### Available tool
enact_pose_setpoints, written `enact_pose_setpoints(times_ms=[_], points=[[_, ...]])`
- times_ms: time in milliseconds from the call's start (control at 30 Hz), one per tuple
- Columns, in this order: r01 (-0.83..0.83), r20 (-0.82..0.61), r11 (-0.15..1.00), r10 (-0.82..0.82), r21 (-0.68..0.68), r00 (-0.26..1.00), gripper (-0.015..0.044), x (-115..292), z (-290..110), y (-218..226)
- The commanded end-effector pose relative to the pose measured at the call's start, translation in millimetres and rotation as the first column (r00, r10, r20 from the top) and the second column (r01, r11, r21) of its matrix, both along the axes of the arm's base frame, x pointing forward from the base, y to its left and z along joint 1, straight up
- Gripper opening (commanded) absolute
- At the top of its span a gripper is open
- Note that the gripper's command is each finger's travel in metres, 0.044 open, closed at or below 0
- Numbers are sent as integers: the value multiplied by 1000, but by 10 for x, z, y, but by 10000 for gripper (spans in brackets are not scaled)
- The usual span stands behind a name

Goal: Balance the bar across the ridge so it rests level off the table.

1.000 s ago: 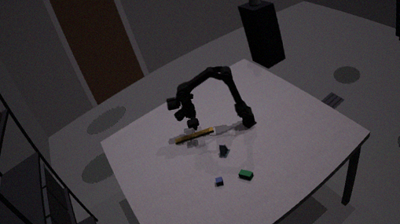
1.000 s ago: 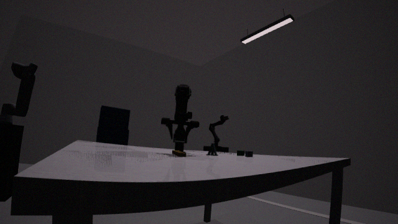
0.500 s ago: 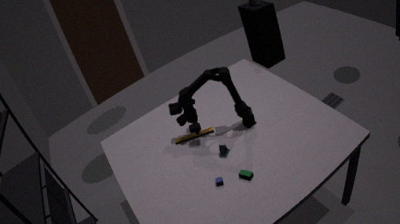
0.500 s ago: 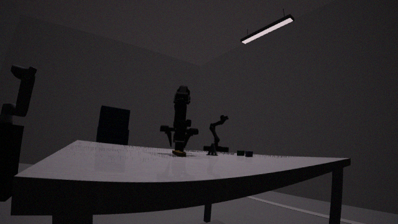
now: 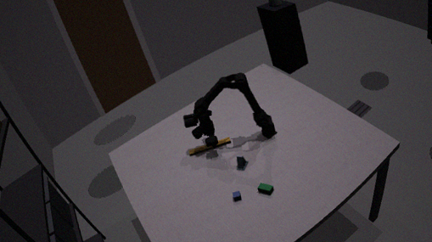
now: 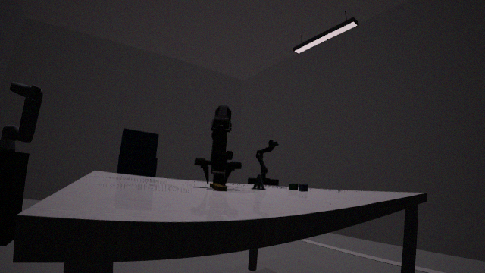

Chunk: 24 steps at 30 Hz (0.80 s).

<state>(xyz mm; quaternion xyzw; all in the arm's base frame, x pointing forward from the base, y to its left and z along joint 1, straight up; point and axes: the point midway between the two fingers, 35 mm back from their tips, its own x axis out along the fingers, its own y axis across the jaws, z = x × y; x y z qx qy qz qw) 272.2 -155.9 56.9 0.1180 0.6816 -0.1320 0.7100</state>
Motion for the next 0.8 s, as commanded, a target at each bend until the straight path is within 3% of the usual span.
enact_pose_setpoints(times_ms=[0, 500, 767], points=[[-4, -8, 1000, 4, 11, 1000, 315, -22, -78, 21], [-4, -8, 1000, 4, 11, 1000, 315, -22, -78, 21], [0, -7, 1000, 0, 4, 1000, 125, -15, -62, 8]])
